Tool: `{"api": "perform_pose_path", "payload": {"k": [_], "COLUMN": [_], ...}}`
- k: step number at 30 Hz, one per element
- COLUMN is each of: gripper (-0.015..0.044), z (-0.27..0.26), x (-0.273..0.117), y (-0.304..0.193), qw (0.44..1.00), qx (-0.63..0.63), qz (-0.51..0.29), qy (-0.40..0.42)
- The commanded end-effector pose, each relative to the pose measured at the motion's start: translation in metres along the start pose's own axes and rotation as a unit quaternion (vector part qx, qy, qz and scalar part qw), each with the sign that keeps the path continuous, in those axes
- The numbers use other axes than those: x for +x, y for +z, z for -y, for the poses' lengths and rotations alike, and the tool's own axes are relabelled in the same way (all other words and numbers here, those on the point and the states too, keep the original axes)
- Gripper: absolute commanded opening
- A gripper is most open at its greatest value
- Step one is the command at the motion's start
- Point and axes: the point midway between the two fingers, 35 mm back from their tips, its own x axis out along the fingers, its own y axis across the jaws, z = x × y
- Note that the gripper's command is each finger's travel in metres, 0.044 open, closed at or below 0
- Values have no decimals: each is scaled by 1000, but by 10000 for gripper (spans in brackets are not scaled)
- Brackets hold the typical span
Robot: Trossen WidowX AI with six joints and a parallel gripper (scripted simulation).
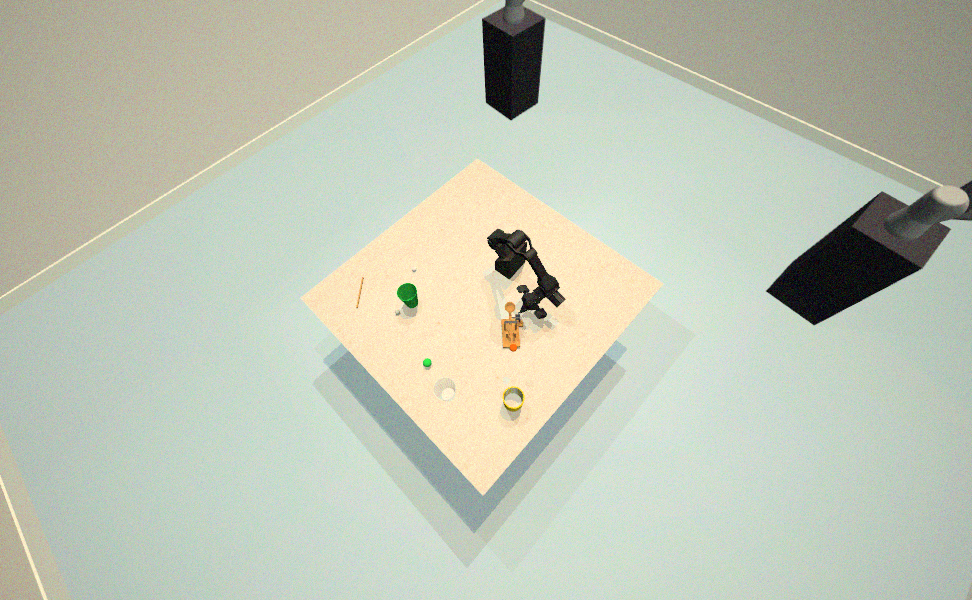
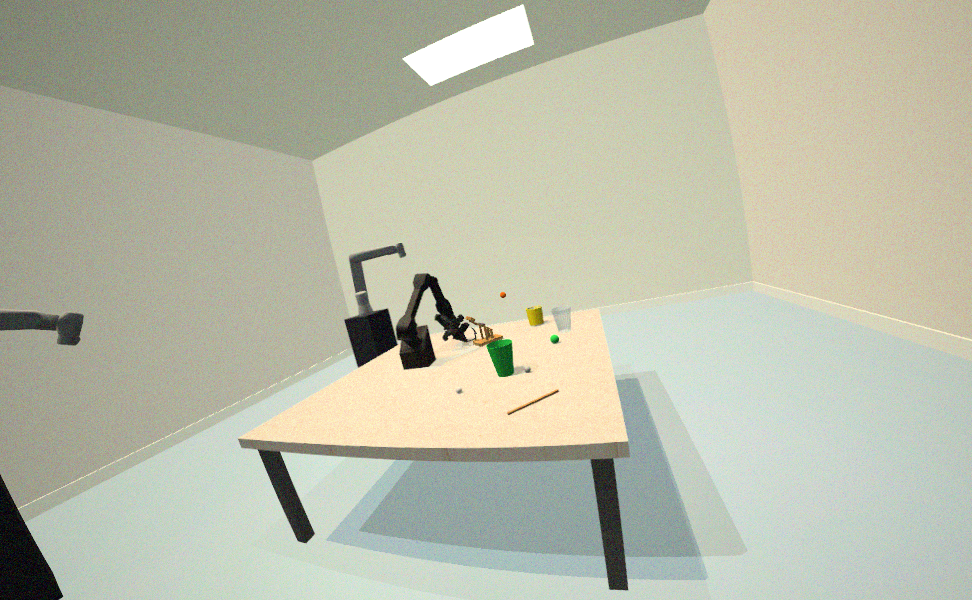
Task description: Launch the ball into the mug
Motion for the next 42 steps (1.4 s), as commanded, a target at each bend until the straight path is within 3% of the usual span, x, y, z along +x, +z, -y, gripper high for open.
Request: {"api": "perform_pose_path", "payload": {"k": [1,5,9,10,26,42], "gripper": [0,0,0,26,440,440], "z": [-21,-27,-27,-29,-111,-180], "x": [-43,-103,-113,-98,-85,-55], "y": [18,41,45,38,86,192], "qw": [1000,1000,1000,1000,972,910], "qx": [14,19,20,12,-144,-270], "qz": [0,0,1,2,-123,-81], "qy": [15,18,18,18,138,303]}}
